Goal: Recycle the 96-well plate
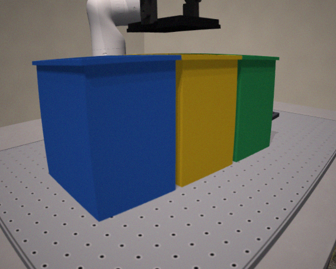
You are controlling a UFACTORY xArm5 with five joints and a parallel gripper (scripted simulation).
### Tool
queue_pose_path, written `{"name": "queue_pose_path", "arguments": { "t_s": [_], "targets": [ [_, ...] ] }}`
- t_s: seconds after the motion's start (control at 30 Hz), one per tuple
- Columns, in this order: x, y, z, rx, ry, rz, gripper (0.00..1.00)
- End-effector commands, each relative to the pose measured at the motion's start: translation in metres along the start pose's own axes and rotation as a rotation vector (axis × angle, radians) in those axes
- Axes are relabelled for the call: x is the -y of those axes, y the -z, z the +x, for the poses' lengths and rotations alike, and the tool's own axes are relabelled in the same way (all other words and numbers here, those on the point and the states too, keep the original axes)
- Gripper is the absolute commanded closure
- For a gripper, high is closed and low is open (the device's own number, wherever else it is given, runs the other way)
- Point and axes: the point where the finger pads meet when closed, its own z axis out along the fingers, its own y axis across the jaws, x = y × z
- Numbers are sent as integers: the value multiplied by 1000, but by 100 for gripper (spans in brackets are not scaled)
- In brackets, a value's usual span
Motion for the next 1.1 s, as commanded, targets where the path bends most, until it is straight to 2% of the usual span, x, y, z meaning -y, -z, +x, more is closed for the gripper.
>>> {"name": "queue_pose_path", "arguments": {
  "t_s": [0.0, 0.2, 1.07],
  "targets": [
    [0, -5, 1, -3, 0, -1, 100],
    [-1, -15, 1, -3, 0, -1, 100],
    [0, -16, 1, -3, 0, -1, 100]
  ]
}}
